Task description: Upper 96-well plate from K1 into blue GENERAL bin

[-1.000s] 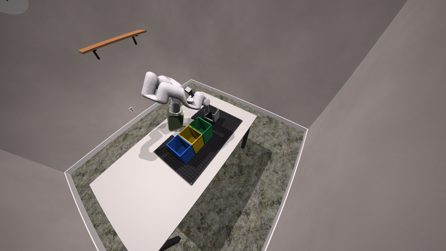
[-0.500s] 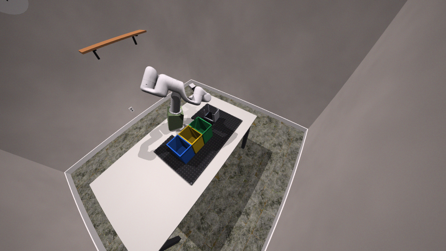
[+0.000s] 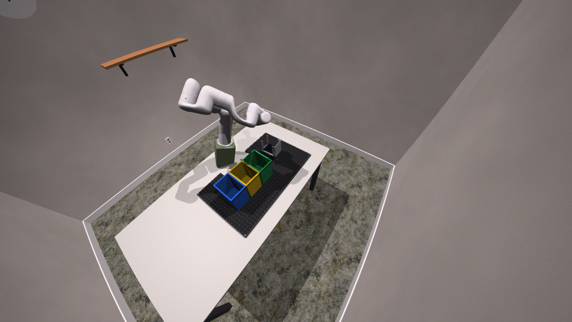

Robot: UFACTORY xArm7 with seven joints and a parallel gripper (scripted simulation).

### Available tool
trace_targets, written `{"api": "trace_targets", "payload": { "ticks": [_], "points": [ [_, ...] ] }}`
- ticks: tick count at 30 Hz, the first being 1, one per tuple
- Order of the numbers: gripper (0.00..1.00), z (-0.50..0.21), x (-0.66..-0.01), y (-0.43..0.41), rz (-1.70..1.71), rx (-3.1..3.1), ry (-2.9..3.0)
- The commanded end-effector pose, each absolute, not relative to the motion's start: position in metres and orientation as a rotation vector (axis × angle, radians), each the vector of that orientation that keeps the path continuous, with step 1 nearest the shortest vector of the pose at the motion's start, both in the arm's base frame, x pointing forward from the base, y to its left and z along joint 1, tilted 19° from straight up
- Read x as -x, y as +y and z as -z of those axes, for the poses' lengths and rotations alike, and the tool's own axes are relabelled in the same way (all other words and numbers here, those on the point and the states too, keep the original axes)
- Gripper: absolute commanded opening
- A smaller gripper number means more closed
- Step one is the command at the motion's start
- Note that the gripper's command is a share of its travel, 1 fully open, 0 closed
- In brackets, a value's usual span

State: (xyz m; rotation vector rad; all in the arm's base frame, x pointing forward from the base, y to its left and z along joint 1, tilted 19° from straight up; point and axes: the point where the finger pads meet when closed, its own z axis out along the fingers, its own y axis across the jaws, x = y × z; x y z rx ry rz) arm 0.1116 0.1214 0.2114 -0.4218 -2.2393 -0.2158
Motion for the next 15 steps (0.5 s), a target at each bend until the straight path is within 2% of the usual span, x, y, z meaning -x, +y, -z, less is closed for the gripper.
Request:
{"api": "trace_targets", "payload": {
  "ticks": [1, 15],
  "points": [
    [1.0, -0.216, -0.12, 0.131, 0.198, 0.585, -2.255],
    [1.0, -0.226, -0.14, 0.152, 0.158, 1.085, -2.203]
  ]
}}
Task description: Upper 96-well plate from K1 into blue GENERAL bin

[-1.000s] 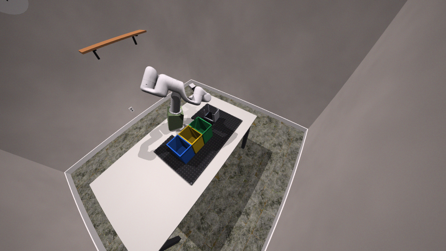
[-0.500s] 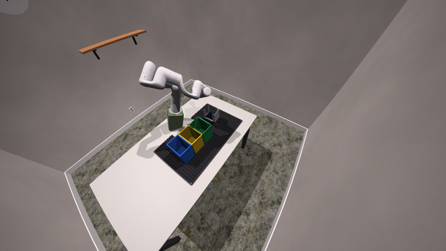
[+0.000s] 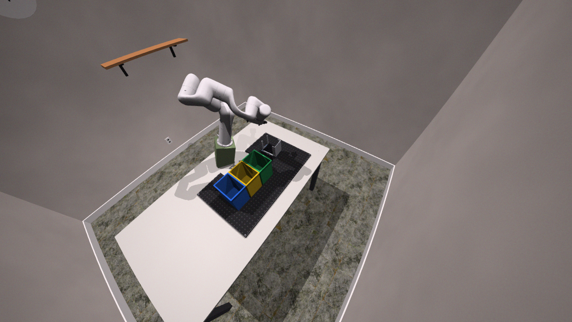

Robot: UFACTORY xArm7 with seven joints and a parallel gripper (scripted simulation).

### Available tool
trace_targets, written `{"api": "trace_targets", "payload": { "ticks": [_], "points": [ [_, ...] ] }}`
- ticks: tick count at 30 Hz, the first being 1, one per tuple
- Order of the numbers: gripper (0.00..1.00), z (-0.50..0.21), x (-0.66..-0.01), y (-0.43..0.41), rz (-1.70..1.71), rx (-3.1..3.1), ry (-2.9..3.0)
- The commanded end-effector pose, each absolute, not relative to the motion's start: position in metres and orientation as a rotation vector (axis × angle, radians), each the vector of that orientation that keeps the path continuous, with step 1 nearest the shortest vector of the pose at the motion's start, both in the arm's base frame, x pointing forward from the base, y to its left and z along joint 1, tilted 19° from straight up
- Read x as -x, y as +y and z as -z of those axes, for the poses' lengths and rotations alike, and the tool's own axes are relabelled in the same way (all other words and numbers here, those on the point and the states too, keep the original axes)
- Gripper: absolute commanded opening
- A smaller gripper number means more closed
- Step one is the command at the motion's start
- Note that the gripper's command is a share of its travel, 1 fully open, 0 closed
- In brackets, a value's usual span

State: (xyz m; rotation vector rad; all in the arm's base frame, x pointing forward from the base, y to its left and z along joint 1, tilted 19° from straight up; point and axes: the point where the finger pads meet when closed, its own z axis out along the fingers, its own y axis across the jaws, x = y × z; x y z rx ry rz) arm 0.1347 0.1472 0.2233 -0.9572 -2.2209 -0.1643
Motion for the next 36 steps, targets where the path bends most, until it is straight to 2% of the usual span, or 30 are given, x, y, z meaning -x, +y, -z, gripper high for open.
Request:
{"api": "trace_targets", "payload": {
  "ticks": [1, 36],
  "points": [
    [1.0, -0.226, -0.142, 0.154, 0.156, 1.126, -2.193],
    [1.0, -0.227, -0.195, 0.202, 0.162, 2.281, -1.485]
  ]
}}
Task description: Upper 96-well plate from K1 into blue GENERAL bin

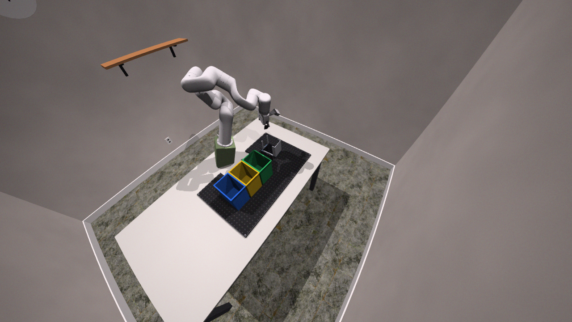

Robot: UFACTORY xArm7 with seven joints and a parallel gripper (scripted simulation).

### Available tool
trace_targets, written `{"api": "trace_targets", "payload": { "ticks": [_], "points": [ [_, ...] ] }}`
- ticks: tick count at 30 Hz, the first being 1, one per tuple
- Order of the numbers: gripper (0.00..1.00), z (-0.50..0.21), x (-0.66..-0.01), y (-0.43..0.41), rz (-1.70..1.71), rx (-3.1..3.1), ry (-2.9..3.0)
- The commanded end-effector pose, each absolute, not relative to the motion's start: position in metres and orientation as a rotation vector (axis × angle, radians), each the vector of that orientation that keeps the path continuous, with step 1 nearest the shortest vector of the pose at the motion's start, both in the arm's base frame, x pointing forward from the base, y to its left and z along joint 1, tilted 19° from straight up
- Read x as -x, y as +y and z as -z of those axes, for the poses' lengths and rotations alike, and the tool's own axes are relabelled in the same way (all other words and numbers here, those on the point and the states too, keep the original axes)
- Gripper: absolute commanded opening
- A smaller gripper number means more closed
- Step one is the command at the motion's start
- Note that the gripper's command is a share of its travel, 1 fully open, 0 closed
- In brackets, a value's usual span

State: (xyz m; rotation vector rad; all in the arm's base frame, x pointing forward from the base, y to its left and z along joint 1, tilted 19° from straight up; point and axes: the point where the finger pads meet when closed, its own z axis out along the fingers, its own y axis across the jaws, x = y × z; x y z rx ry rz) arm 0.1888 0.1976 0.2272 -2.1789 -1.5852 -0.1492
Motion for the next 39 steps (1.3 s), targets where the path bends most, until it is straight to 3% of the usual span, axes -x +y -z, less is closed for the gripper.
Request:
{"api": "trace_targets", "payload": {
  "ticks": [1, 39],
  "points": [
    [1.0, -0.227, -0.195, 0.202, 0.164, 2.311, -1.45],
    [1.0, -0.19, -0.244, 0.225, 0.274, 2.845, -0.178]
  ]
}}
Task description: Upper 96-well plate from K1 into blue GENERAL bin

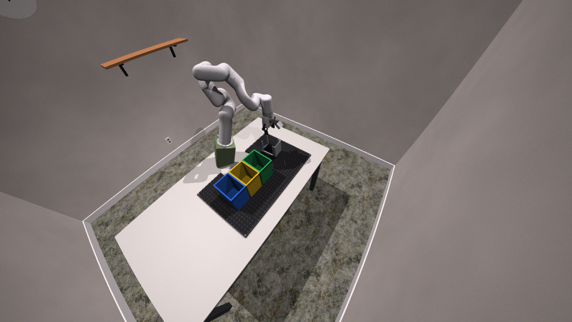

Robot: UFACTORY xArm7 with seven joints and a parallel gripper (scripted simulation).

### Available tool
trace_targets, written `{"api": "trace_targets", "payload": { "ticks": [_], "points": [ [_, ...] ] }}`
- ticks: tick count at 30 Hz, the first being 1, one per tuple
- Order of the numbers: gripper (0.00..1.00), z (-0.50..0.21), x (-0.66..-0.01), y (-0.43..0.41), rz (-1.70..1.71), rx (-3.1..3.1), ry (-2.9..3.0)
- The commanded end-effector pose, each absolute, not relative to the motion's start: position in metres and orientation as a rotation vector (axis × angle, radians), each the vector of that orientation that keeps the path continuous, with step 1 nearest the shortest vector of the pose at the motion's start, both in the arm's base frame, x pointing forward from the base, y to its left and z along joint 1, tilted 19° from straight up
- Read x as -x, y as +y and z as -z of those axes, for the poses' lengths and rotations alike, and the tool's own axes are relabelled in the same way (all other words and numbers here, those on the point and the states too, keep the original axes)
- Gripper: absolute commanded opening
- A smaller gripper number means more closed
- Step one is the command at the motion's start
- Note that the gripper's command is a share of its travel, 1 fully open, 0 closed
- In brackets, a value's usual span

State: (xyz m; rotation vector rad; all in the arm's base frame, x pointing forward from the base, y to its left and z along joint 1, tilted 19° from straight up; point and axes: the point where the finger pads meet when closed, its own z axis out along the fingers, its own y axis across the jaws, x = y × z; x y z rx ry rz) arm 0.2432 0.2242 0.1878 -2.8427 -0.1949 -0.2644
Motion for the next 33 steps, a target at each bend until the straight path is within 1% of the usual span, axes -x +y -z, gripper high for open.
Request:
{"api": "trace_targets", "payload": {
  "ticks": [1, 9, 33],
  "points": [
    [1.0, -0.19, -0.244, 0.225, 0.274, 2.845, -0.178],
    [1.0, -0.19, -0.244, 0.225, 0.274, 2.845, -0.178],
    [1.0, -0.155, -0.251, 0.235, 0.273, 2.845, -0.178]
  ]
}}
